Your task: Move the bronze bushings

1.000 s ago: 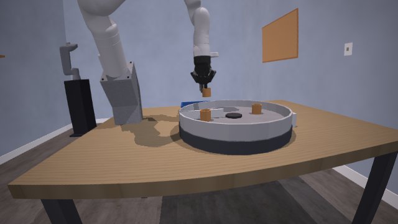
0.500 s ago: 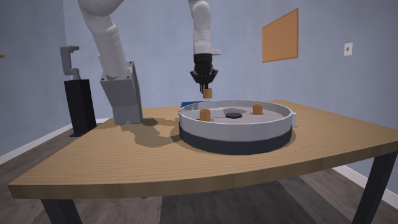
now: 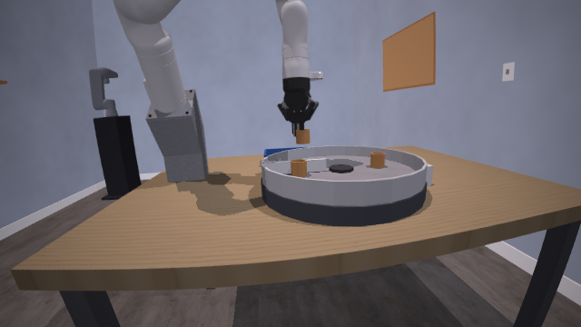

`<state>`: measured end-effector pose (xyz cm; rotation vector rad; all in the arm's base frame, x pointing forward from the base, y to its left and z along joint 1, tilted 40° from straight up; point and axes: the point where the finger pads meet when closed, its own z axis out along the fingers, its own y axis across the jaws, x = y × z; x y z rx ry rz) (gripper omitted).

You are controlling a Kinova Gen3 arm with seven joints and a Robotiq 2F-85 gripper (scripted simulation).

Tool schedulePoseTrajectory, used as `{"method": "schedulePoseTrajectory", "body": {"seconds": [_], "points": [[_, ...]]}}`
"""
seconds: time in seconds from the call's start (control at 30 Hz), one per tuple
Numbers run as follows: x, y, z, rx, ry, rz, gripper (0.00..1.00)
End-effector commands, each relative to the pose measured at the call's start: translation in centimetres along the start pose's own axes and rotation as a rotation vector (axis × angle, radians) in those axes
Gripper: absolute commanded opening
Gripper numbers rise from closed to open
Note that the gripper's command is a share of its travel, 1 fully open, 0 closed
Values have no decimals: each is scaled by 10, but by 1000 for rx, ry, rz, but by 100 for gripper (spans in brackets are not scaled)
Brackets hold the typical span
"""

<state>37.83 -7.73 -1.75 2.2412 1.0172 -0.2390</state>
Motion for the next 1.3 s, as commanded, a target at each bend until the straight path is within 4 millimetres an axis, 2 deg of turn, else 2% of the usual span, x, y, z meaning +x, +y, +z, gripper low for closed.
{"method": "schedulePoseTrajectory", "body": {"seconds": [0.0, 0.97, 1.17, 1.27], "points": [[0, 0, -1, 0, 2, 0, 0], [0, 0, 0, 0, 2, 0, 0], [0, 0, 26, 0, 2, 0, 0], [0, 0, 28, 0, 2, 0, 0]]}}
